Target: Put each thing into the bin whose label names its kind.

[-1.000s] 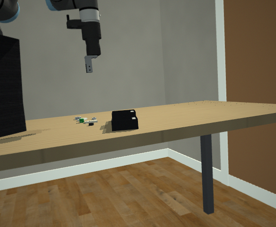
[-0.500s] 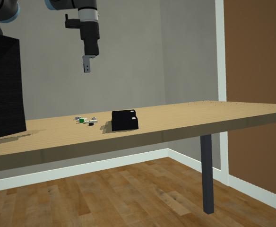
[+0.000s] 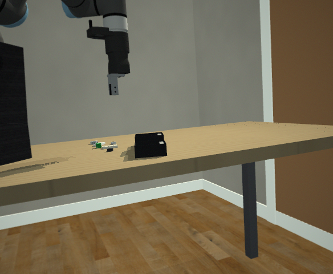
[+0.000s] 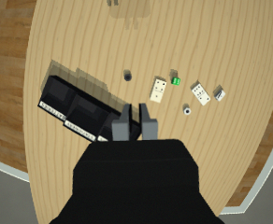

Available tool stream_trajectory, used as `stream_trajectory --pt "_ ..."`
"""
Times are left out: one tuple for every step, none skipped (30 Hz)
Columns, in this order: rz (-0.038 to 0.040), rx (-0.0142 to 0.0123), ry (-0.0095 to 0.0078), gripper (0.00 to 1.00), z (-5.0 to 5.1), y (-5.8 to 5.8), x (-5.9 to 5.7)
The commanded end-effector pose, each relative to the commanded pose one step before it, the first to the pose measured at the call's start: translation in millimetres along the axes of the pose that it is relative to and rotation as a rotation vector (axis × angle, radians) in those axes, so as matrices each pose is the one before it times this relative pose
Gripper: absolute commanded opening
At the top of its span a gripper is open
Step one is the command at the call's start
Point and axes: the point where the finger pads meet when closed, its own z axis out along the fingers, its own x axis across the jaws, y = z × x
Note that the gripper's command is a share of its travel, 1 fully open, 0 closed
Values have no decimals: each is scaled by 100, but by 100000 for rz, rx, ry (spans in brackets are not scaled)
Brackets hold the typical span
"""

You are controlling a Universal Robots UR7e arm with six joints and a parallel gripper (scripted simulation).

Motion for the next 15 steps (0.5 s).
stream_trajectory --pt "-15692 -744 -33 31 2492 500 -4718" --pt "-1854 126 -47 31 297 -85 -591" --pt "-1844 128 -41 31 302 -92 -596" --pt "-1845 127 -37 31 303 -103 -594" --pt "-1853 123 -35 31 302 -114 -589" --pt "-1863 117 -34 31 301 -123 -584" --pt "-1872 111 -35 31 301 -133 -580" --pt "-1879 105 -37 31 299 -145 -577" --pt "0 0 0 31 0 0 0" --pt "0 0 0 31 0 0 0" --pt "-5396 199 -98 31 949 -380 -1668" --pt "-1573 92 -29 31 258 -171 -498" --pt "-1782 76 -41 31 256 -171 -489" --pt "-1883 67 -52 31 270 -183 -509" --pt "-1906 64 -56 31 287 -198 -532"
